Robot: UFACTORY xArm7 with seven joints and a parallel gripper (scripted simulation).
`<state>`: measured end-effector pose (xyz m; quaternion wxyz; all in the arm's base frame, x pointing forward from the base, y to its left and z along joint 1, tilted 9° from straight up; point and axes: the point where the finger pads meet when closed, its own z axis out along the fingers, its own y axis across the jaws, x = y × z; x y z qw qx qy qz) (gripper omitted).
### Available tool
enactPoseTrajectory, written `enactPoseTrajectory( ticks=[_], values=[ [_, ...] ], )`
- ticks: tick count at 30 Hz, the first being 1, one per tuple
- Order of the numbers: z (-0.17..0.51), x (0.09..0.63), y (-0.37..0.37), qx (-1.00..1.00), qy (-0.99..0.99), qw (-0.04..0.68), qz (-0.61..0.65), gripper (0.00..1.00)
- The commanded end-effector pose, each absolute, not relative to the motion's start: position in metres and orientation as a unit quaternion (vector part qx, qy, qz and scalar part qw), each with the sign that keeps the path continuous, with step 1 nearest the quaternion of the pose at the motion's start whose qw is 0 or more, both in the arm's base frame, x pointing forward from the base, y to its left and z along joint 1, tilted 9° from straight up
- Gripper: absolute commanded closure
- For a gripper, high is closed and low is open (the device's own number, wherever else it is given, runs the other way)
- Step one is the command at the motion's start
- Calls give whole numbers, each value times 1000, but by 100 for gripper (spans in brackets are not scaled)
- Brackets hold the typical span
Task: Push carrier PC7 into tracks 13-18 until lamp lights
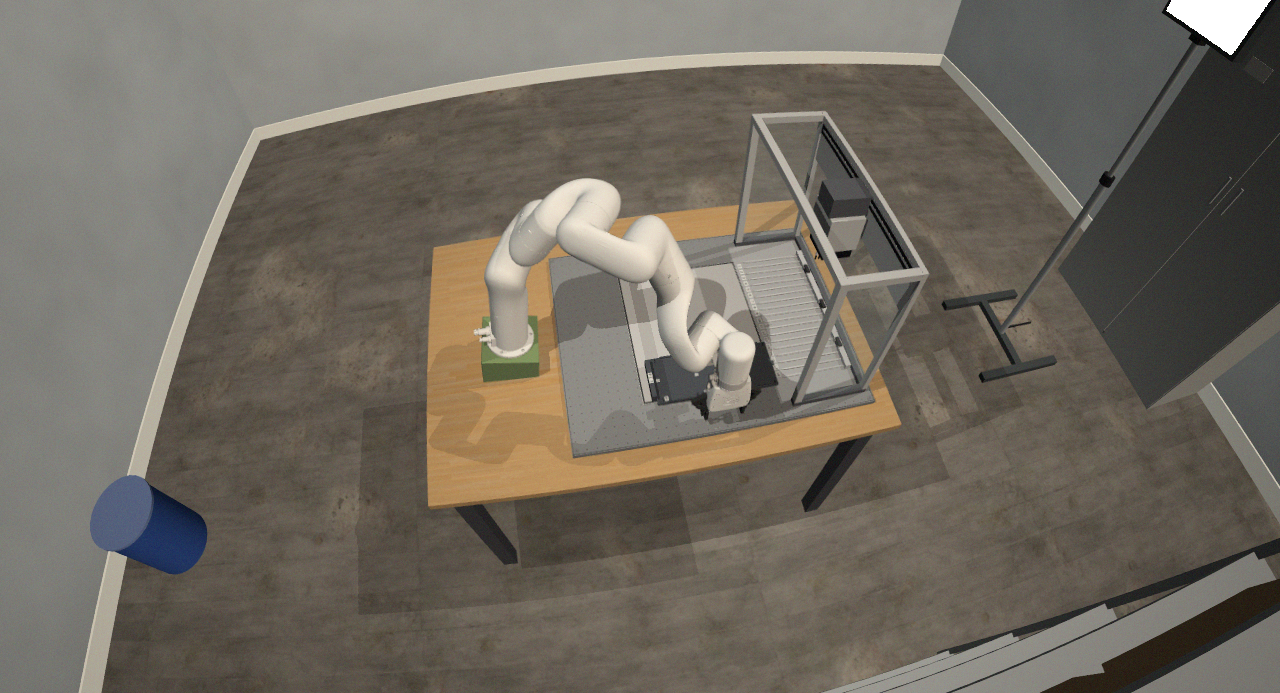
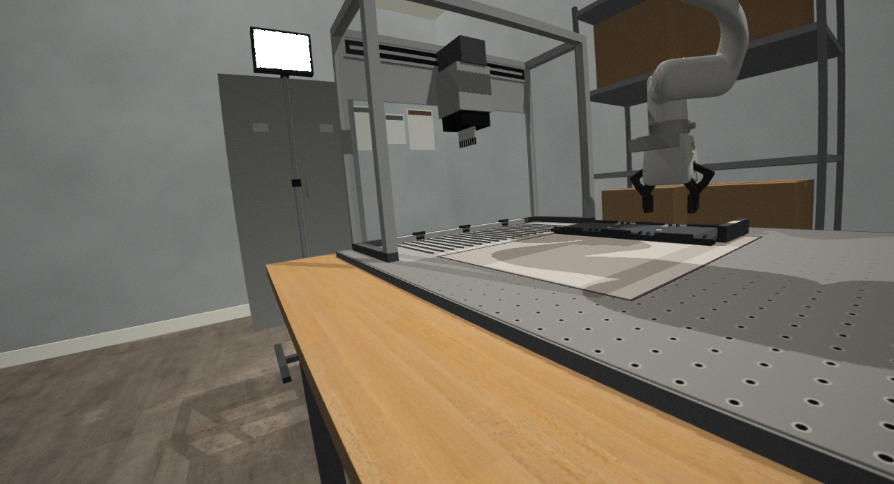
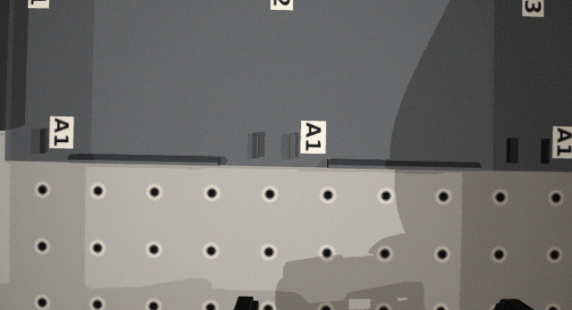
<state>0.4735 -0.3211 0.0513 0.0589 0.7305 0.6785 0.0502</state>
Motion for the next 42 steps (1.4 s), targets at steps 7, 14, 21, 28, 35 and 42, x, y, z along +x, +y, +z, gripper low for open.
enactPoseTrajectory(
  ticks=[7, 14, 21, 28, 35, 42],
  values=[
    [49, 476, -323, 730, 678, 62, 51, 0],
    [46, 476, -323, 730, 678, 62, 51, 0],
    [43, 477, -323, 730, 678, 62, 51, 0],
    [38, 477, -323, 730, 678, 62, 51, 0],
    [35, 478, -323, 730, 678, 62, 51, 0],
    [30, 479, -323, 730, 678, 62, 51, 0]
  ],
)
